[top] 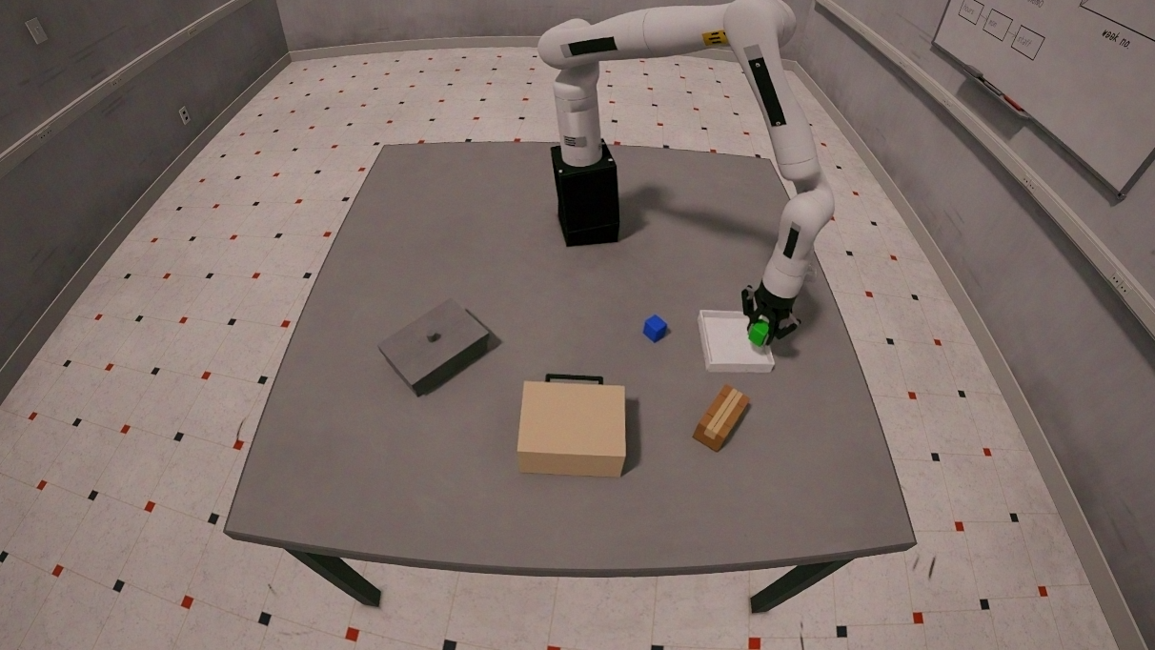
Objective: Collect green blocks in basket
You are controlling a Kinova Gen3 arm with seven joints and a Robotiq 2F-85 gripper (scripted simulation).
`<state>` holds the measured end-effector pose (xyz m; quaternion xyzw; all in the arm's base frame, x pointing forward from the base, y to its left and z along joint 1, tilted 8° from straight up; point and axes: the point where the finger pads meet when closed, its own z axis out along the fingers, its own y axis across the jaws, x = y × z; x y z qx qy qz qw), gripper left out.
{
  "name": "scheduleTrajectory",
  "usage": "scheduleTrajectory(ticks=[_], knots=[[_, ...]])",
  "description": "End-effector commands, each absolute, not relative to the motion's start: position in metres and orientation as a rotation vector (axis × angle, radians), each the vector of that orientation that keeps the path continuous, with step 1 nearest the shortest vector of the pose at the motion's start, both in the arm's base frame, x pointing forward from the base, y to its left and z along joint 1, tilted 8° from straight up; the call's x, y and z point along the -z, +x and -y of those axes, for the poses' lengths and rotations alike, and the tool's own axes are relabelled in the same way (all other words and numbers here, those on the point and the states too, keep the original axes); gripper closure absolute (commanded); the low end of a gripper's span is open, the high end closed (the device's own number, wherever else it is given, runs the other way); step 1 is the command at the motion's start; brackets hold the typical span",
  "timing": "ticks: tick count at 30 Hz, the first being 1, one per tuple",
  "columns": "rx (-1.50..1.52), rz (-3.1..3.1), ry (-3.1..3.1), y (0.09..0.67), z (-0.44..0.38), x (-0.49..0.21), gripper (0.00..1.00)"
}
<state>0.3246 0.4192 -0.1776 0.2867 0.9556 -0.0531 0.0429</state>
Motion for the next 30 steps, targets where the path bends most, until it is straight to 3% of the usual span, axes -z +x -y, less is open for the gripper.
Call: scheduleTrajectory(ticks=[1, 30], knots=[[0.159, -2.922, 0.876, 0.326, -0.419, 0.185, 0.90], [0.159, -2.922, 0.876, 0.328, -0.415, 0.221, 0.90]])
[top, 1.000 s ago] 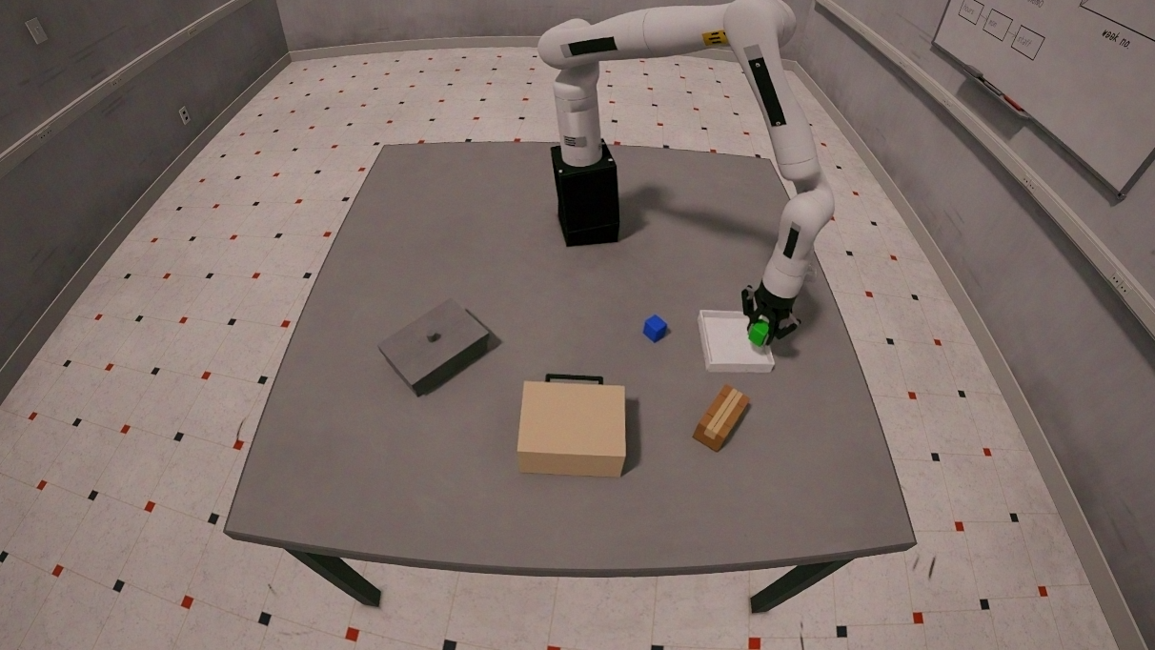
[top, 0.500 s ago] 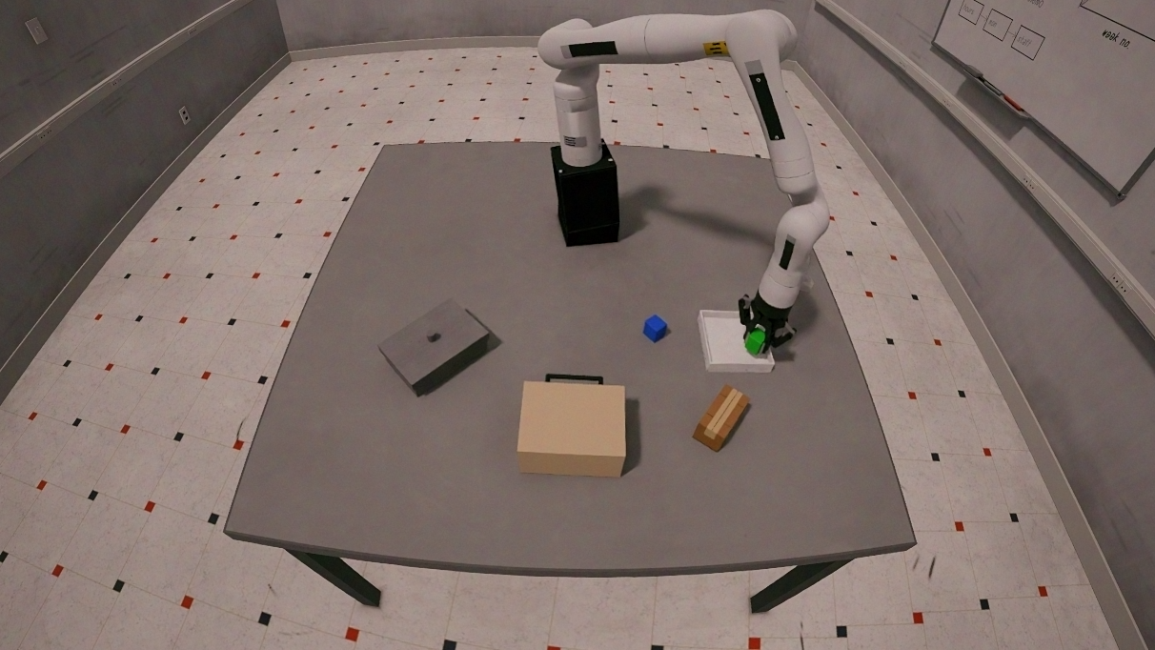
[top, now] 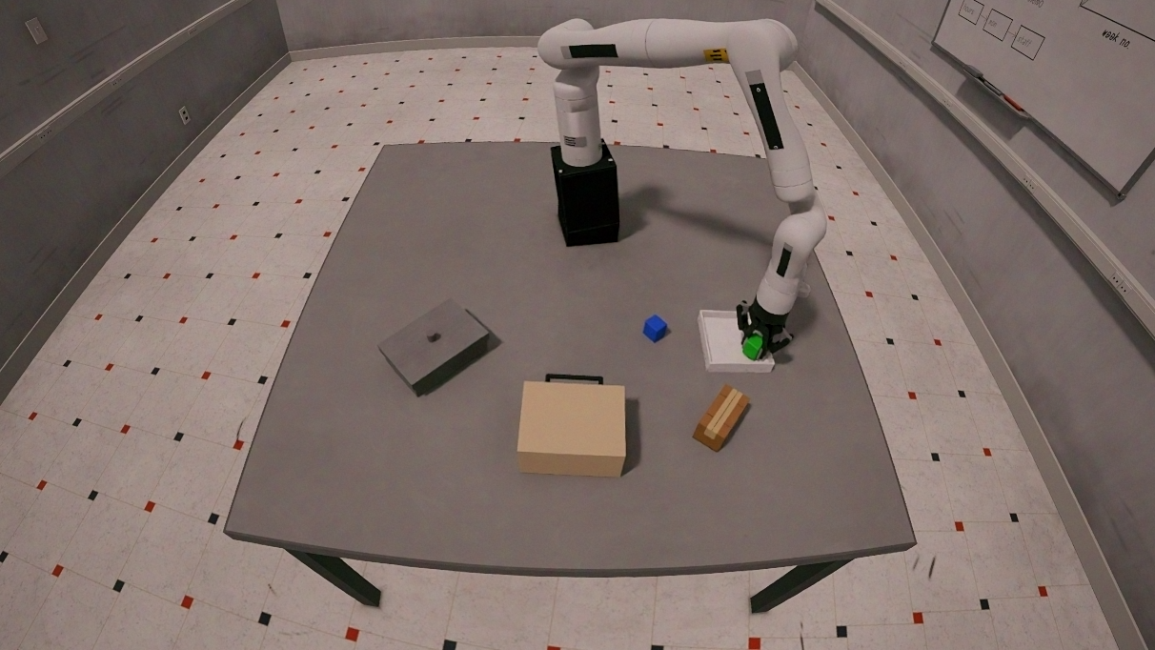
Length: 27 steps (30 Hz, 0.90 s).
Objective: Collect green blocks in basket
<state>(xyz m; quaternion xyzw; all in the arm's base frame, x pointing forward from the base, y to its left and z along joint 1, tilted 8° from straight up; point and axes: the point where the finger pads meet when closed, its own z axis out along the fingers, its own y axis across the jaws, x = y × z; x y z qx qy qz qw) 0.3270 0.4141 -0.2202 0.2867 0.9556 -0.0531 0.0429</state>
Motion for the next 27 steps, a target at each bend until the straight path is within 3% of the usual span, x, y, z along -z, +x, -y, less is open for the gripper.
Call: scheduleTrajectory(ticks=[1, 27], knots=[[0.159, -2.922, 0.876, 0.3276, -0.4149, 0.2214, 0.90], [0.159, -2.922, 0.876, 0.3278, -0.4144, 0.2260, 0.90]])
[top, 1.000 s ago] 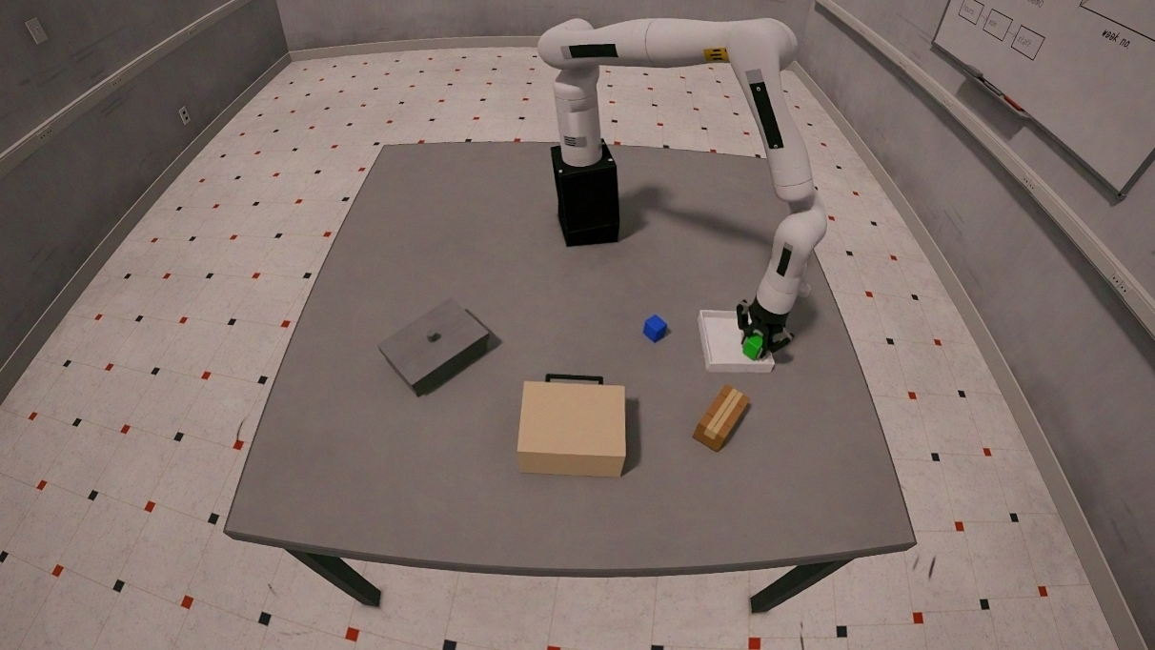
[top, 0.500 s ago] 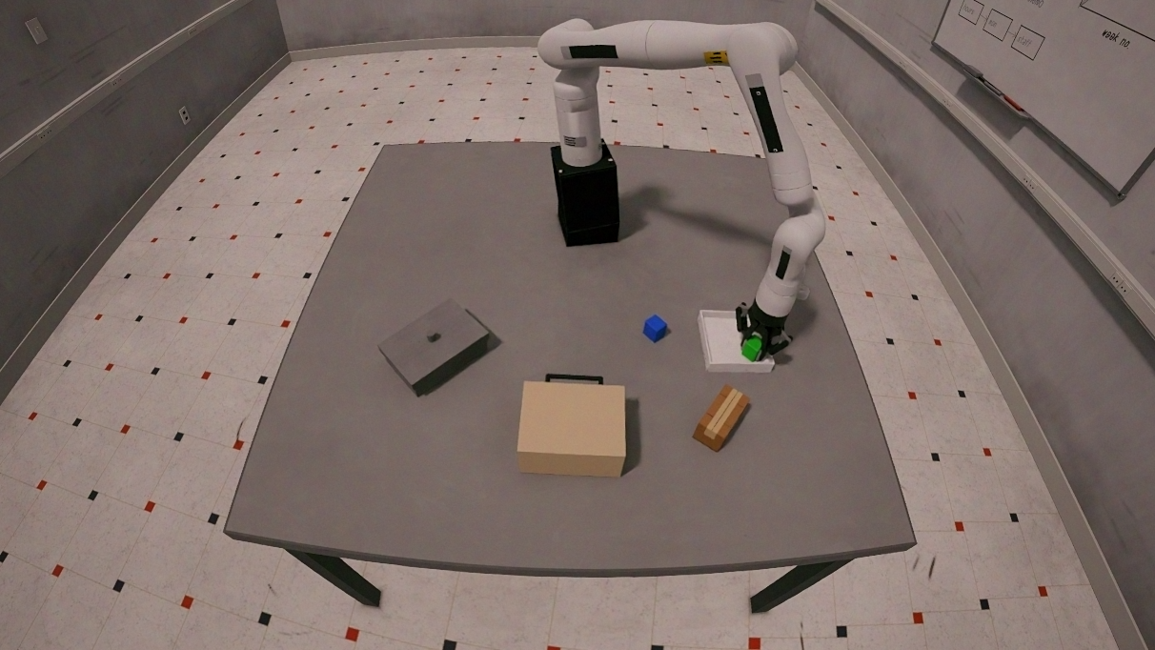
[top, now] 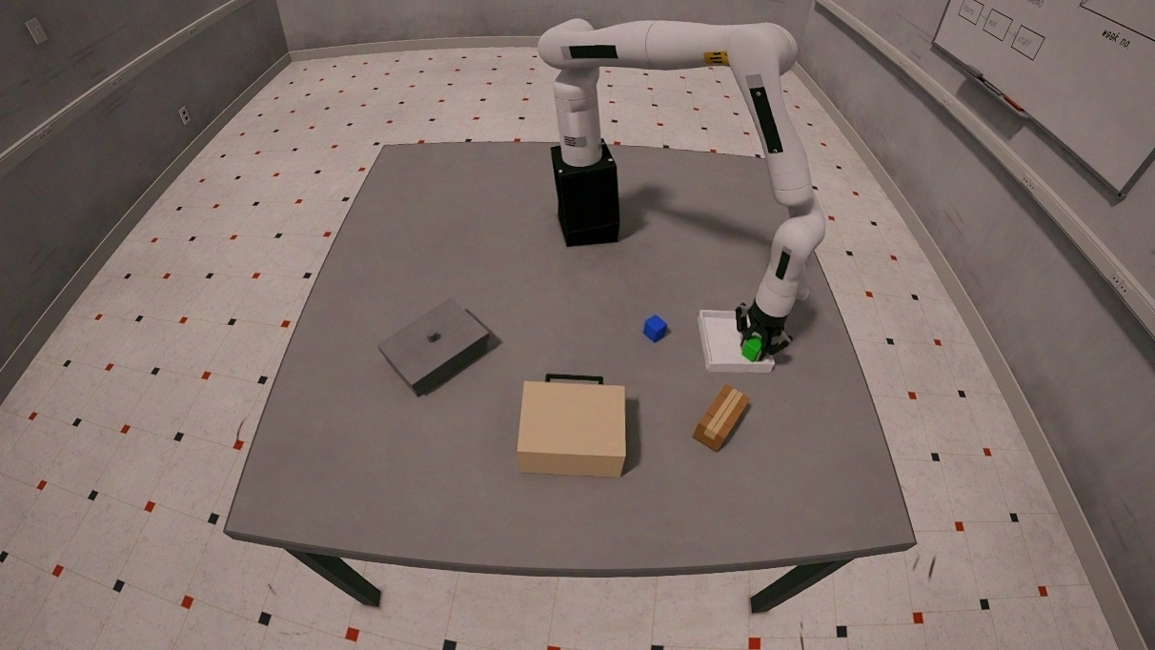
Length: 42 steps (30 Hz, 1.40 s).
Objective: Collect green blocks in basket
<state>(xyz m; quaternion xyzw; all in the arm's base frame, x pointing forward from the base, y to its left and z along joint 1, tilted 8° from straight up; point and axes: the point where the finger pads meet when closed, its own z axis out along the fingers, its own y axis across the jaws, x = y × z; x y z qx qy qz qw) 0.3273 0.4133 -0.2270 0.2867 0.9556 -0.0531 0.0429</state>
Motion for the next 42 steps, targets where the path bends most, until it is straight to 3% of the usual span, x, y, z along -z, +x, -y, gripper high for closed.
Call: scheduleTrajectory(ticks=[1, 29, 30, 42], knots=[[0.159, -2.922, 0.876, 0.3278, -0.4144, 0.2260, 0.90], [0.159, -2.922, 0.876, 0.3278, -0.4144, 0.2260, 0.90], [0.159, -2.922, 0.876, 0.3278, -0.4144, 0.2260, 0.42], [0.159, -2.922, 0.876, 0.3278, -0.4144, 0.2260, 0.42]])
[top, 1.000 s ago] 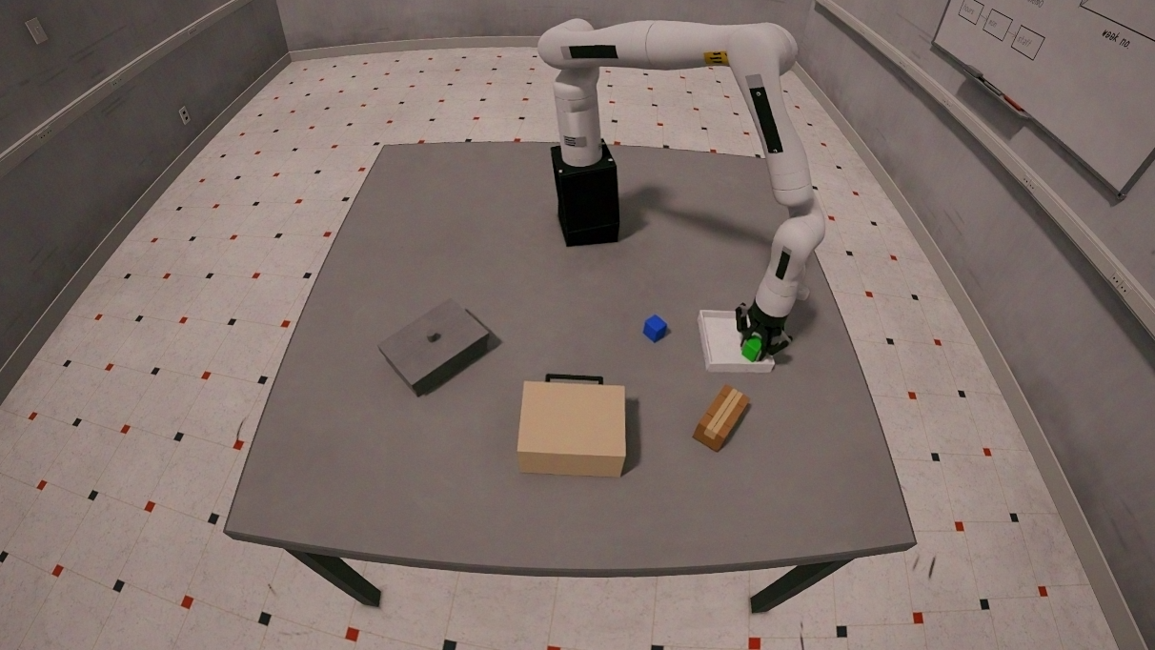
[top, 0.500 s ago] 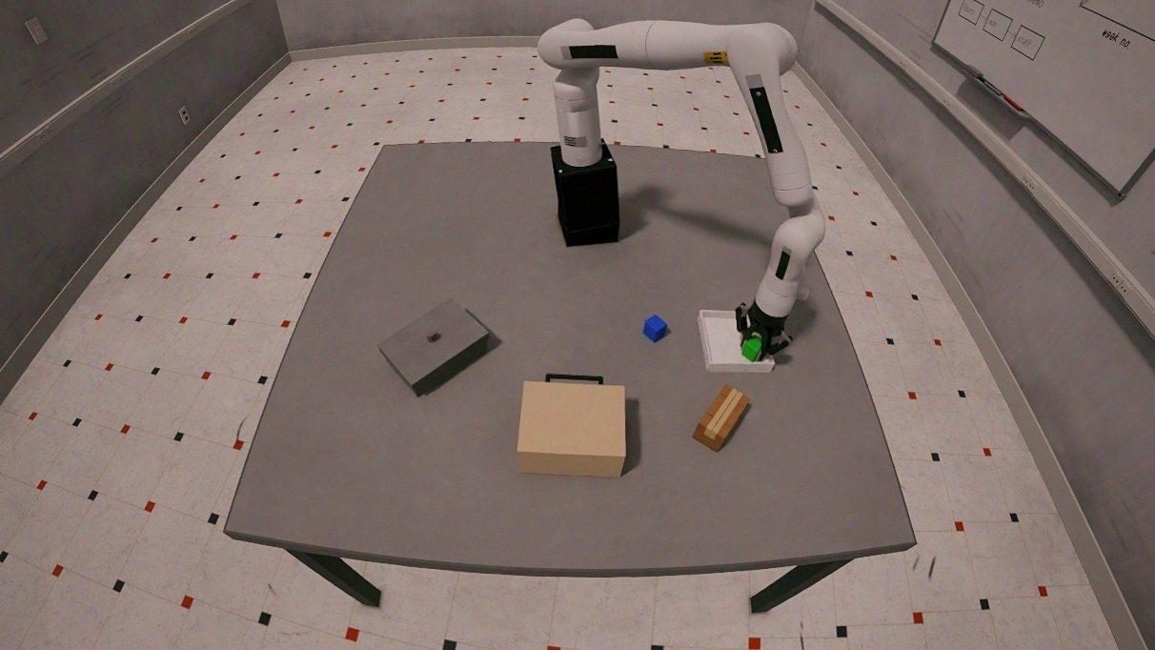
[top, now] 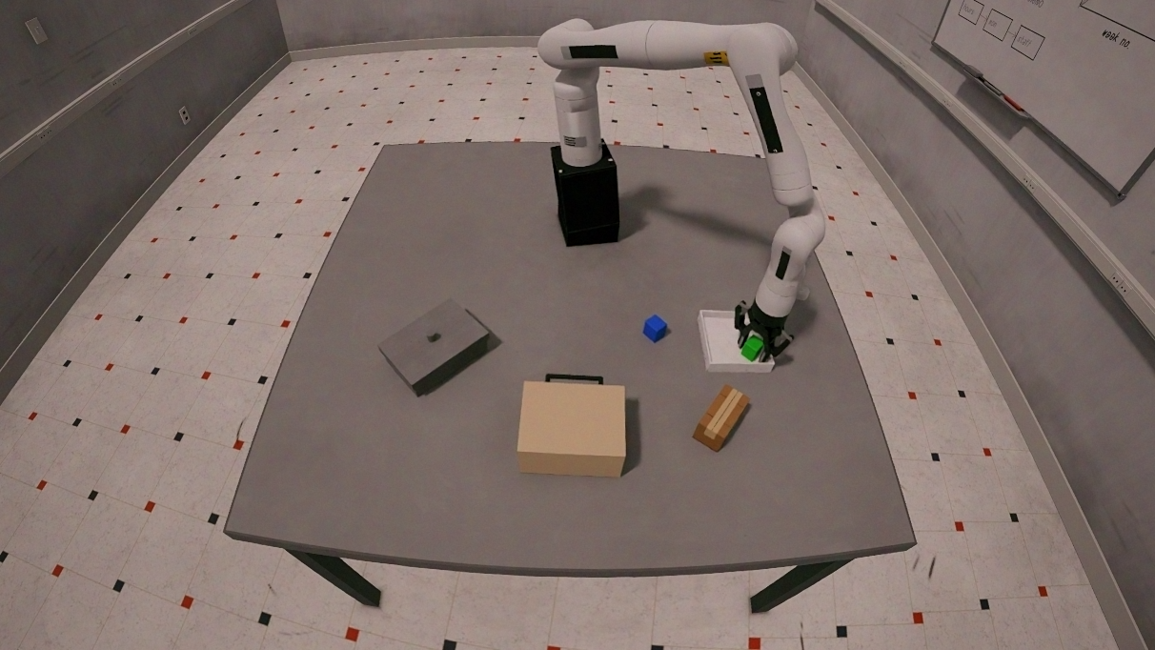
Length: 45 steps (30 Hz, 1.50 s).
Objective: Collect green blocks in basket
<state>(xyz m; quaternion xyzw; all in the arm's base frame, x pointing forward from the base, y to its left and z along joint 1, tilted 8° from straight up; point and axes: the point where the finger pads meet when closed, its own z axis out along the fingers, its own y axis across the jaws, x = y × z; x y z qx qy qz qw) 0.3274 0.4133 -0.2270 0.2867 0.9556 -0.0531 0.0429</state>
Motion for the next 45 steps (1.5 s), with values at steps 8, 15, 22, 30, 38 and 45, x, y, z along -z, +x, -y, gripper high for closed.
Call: scheduleTrajectory(ticks=[8, 15, 22, 30, 38, 45], knots=[[0.159, -2.922, 0.876, 0.328, -0.414, 0.226, 0.42], [0.159, -2.922, 0.876, 0.328, -0.414, 0.226, 0.42], [0.159, -2.922, 0.876, 0.328, -0.414, 0.226, 0.42], [0.159, -2.922, 0.876, 0.328, -0.415, 0.223, 0.42], [0.159, -2.922, 0.876, 0.327, -0.416, 0.211, 0.42], [0.159, -2.922, 0.876, 0.326, -0.419, 0.187, 0.42]])
